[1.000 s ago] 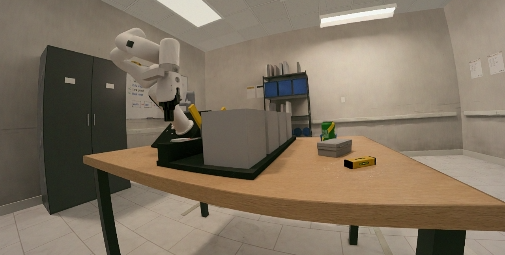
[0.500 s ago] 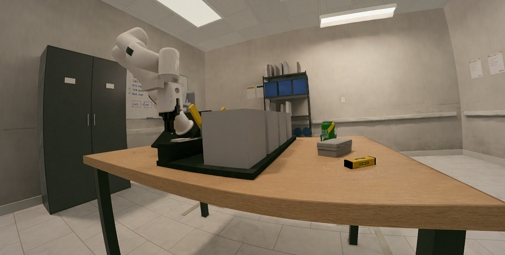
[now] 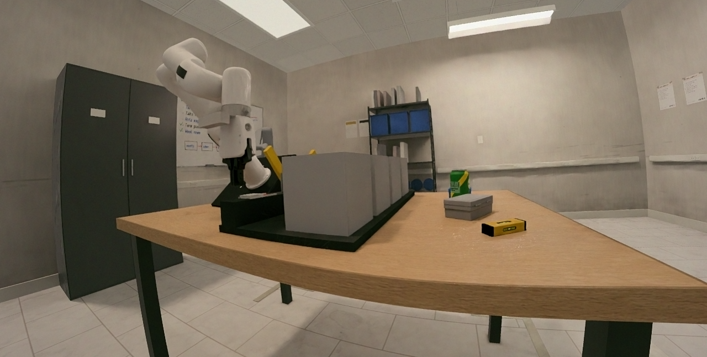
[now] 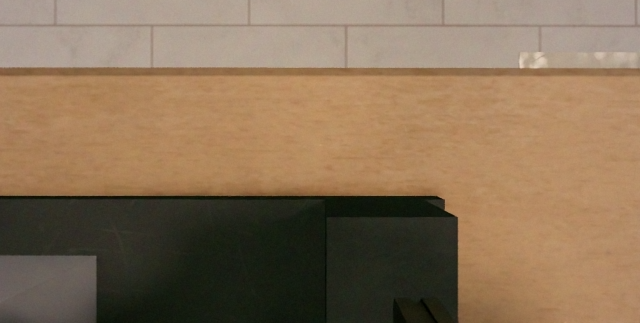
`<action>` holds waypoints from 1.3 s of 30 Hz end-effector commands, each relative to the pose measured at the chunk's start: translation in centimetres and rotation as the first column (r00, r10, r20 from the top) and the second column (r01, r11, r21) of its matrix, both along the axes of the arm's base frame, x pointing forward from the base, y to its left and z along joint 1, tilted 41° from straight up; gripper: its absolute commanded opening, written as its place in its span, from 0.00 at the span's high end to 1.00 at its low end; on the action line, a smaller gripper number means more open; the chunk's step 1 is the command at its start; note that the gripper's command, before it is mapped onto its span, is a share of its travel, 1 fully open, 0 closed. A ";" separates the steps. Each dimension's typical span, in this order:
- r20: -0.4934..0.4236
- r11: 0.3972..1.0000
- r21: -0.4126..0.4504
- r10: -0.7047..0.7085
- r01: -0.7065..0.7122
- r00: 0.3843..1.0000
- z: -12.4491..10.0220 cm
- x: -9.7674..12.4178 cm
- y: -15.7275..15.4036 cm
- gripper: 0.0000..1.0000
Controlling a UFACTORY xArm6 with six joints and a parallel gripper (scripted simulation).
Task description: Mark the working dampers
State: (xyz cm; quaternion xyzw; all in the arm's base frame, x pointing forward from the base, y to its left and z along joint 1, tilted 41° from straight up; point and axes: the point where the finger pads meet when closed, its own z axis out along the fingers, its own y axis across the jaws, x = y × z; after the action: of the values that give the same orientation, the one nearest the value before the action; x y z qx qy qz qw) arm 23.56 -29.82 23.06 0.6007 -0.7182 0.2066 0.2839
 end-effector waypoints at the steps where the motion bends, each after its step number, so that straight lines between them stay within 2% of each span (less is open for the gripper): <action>1: 0.003 1.000 -0.002 0.001 -0.001 1.000 0.1 0.1 0.0 1.00; 39: 0.002 1.000 -0.002 0.001 -0.001 1.000 -0.5 0.0 -0.5 1.00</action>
State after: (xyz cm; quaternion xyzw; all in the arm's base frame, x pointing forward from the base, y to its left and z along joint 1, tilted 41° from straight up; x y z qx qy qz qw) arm 23.46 -30.19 22.61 0.6007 -0.7183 0.2064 0.2840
